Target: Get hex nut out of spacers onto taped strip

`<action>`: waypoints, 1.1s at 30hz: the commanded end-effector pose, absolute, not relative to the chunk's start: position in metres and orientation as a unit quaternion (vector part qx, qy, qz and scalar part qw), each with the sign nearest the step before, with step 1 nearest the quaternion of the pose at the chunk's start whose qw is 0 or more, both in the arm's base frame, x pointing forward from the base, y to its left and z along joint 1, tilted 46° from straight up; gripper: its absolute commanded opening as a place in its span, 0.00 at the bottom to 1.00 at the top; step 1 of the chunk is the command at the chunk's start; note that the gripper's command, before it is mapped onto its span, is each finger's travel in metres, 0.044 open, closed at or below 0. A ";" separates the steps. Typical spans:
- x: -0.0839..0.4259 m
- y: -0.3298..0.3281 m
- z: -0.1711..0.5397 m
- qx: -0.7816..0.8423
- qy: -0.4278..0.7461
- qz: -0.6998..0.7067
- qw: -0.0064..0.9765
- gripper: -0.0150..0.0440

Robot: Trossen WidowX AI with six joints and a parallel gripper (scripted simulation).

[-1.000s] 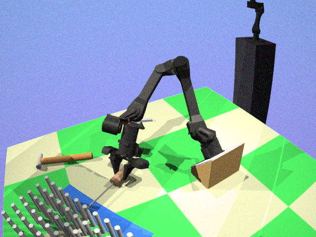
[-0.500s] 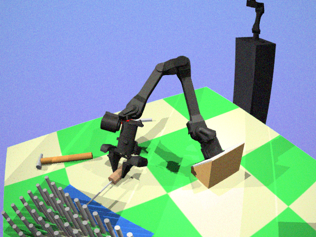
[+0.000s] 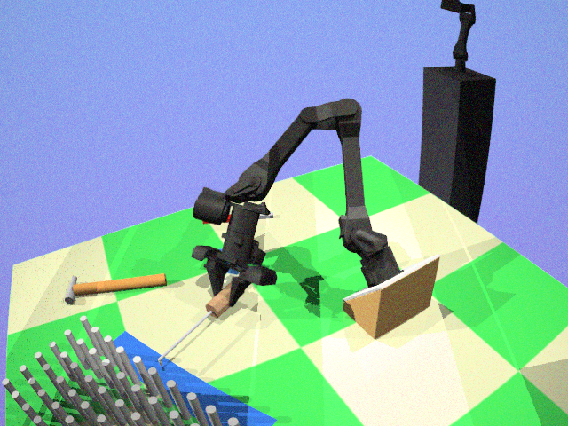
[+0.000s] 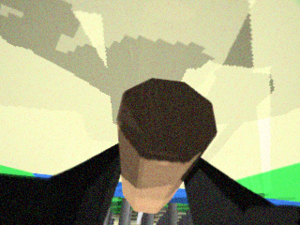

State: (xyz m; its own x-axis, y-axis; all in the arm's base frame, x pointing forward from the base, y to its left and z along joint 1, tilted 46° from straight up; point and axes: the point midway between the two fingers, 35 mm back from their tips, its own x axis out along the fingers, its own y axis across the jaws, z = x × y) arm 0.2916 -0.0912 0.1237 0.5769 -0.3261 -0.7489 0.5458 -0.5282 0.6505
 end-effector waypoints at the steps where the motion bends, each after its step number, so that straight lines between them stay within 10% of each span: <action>1: 0.288 -0.086 0.126 0.747 0.080 -0.451 0.481 0.25; 33: 0.281 -0.020 0.212 0.758 0.068 -0.457 0.460 0.25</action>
State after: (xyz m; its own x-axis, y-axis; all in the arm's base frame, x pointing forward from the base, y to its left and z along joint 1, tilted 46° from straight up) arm 0.2823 -0.0132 0.2052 0.5646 -0.3204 -0.7606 0.5429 -0.5500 0.6347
